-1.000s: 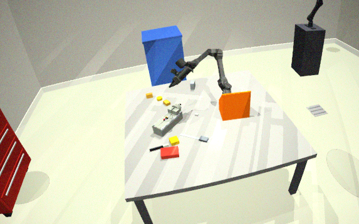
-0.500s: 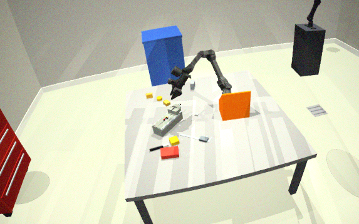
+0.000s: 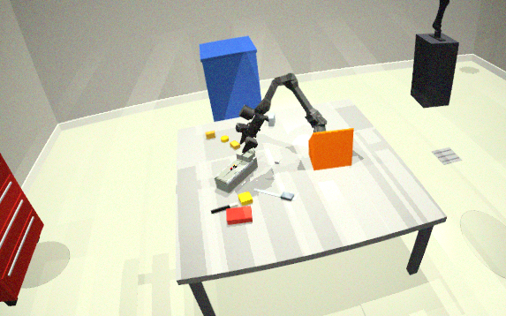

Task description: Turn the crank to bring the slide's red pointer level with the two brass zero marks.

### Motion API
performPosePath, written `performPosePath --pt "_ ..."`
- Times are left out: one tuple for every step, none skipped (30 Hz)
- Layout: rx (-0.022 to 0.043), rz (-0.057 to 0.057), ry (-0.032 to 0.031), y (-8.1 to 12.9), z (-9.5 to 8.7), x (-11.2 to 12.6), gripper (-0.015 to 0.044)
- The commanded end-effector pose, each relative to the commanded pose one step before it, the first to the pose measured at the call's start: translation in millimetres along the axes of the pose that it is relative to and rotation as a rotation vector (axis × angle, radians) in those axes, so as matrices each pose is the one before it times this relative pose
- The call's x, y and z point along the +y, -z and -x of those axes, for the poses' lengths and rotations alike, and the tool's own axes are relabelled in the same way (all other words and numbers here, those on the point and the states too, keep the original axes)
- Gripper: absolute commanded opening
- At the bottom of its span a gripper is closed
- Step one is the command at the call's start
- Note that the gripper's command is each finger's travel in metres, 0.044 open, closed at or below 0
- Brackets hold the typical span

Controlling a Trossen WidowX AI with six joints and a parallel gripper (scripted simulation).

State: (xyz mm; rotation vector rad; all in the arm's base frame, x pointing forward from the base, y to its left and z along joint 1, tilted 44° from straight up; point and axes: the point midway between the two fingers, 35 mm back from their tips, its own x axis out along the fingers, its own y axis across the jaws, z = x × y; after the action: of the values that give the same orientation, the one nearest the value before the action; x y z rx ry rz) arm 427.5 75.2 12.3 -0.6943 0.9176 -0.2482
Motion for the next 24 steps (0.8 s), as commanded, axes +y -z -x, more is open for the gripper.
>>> performPosePath --pt "0.02451 0.0239 0.00107 25.16 -25.09 1.67 0.044" --pt "-0.00006 0.0001 0.00014 0.8 -0.91 -0.11 0.044" --pt "0.0 0.0 0.0 0.0 0.0 0.0 0.044" --pt "0.0 0.0 0.0 0.0 0.0 0.0 0.044" --pt "0.0 0.0 0.0 0.0 0.0 0.0 0.044" --pt "0.0 0.0 0.0 0.0 0.0 0.0 0.044" --pt "0.0 0.0 0.0 0.0 0.0 0.0 0.044" --pt "0.0 0.0 0.0 0.0 0.0 0.0 0.044" --pt "0.0 0.0 0.0 0.0 0.0 0.0 0.044" --pt "0.0 0.0 0.0 0.0 0.0 0.0 0.044" --pt "0.0 0.0 0.0 0.0 0.0 0.0 0.044" --pt "0.0 0.0 0.0 0.0 0.0 0.0 0.044" --pt "0.0 0.0 0.0 0.0 0.0 0.0 0.044" --pt "0.0 0.0 0.0 0.0 0.0 0.0 0.044" --pt "0.0 0.0 0.0 0.0 0.0 0.0 0.044" --pt "0.0 0.0 0.0 0.0 0.0 0.0 0.044" --pt "0.0 0.0 0.0 0.0 0.0 0.0 0.044" --pt "0.0 0.0 0.0 0.0 0.0 0.0 0.044" --pt "0.0 0.0 0.0 0.0 0.0 0.0 0.044" --pt "0.0 0.0 0.0 0.0 0.0 0.0 0.044" --pt "0.0 0.0 0.0 0.0 0.0 0.0 0.044" --pt "0.0 0.0 0.0 0.0 0.0 0.0 0.044" --pt "-0.00007 -0.0004 -0.00011 -0.83 0.94 0.1 0.044" --pt "-0.00023 -0.001 -0.00031 -2.47 2.86 0.29 0.044"
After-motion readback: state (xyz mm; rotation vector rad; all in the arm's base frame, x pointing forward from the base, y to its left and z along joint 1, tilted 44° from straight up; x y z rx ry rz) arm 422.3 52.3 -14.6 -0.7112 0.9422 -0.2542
